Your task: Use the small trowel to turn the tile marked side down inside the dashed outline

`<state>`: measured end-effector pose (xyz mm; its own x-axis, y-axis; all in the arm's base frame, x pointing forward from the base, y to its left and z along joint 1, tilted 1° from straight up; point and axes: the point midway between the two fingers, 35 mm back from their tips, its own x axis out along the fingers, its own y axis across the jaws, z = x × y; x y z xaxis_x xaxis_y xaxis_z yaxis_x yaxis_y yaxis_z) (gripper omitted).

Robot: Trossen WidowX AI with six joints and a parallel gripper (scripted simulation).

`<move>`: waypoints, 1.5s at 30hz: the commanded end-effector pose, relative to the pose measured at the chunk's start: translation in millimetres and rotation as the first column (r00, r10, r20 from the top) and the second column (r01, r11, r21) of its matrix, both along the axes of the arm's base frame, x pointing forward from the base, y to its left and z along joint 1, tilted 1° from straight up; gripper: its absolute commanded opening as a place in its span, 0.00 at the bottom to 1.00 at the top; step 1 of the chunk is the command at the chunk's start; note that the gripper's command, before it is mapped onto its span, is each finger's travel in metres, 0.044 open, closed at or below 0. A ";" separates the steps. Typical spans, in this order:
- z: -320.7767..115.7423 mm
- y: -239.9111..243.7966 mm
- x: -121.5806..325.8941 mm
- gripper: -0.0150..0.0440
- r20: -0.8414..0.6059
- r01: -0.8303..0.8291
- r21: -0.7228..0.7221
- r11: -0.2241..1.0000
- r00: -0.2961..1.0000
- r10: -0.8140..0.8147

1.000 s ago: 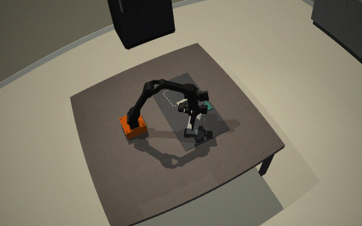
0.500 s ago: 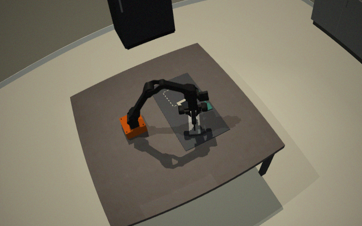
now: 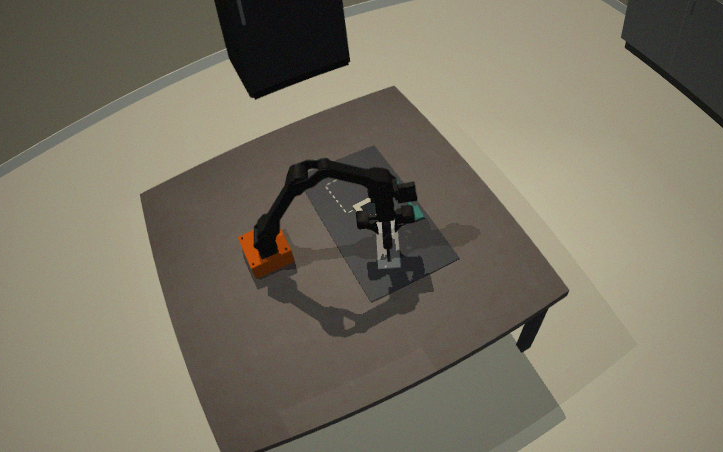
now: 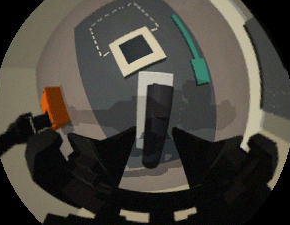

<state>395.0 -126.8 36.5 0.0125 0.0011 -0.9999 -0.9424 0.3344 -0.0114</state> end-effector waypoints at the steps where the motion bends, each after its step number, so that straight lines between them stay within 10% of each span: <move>1: -0.7 -0.1 -0.4 0.71 -0.002 -0.004 -0.001 1.000 1.000 0.004; 12: 44.6 0.8 -3.8 0.71 -0.002 -0.025 -0.001 1.000 1.000 0.025; 45: 3.3 -0.5 0.1 0.71 -0.002 0.047 0.000 0.999 0.999 -0.047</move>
